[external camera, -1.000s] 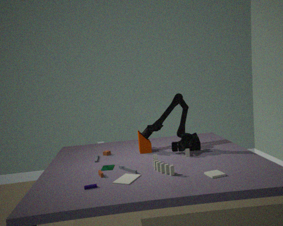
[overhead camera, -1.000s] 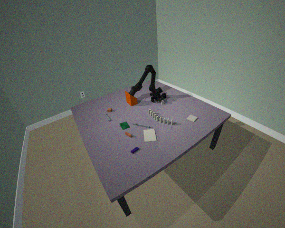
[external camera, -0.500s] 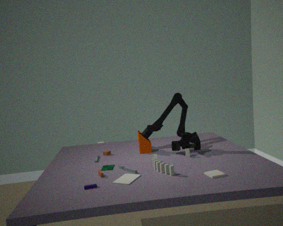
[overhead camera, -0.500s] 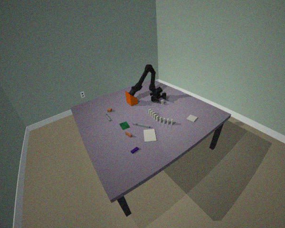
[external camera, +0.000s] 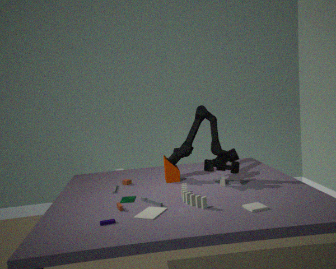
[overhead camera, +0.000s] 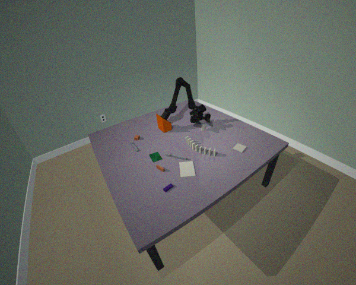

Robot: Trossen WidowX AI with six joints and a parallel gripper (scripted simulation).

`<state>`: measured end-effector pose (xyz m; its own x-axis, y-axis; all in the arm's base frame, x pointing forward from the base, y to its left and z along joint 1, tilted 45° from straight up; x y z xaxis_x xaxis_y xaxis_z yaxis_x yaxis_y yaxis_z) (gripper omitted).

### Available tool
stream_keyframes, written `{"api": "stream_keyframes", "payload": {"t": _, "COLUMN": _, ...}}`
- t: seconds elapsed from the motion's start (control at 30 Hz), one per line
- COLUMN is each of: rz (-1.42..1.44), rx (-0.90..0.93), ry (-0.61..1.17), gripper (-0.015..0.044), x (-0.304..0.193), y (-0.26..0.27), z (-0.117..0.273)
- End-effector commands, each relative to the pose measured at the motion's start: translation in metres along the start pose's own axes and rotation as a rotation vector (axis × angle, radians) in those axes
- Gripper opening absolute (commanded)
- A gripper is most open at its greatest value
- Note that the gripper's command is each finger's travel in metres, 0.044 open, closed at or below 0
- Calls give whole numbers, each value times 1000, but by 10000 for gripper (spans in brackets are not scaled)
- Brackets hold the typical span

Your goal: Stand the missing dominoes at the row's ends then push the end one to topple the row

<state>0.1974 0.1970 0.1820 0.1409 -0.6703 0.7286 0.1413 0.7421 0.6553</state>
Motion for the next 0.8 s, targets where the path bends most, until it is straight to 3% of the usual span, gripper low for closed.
{"api": "stream_keyframes", "payload": {"t": 0.0, "rz": 86, "rx": -51, "ry": 109, "gripper": 440, "x": 9, "y": 4, "z": -29}}
{"api": "stream_keyframes", "payload": {"t": 0.27, "rz": 301, "rx": -143, "ry": 638, "gripper": 440, "x": 19, "y": -13, "z": -67}}
{"api": "stream_keyframes", "payload": {"t": 0.57, "rz": 114, "rx": -27, "ry": 1325, "gripper": 440, "x": 61, "y": -16, "z": -39}}
{"api": "stream_keyframes", "payload": {"t": 0.67, "rz": -27, "rx": 56, "ry": 1446, "gripper": 440, "x": 82, "y": -7, "z": -27}}
{"api": "stream_keyframes", "payload": {"t": 0.77, "rz": -38, "rx": 63, "ry": 1453, "gripper": 440, "x": 83, "y": -6, "z": -26}}
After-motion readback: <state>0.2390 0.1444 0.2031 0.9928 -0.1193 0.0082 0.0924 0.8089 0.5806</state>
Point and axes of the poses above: the point midway between the two fingers, 35 mm back from their tips, its own z axis back along the fingers, its own y axis across the jaws, x = y × z, the point moved 4 cm from there along z, back along the fingers, and after that the axes turned 3 degrees about -z, right-handed, at the moved point
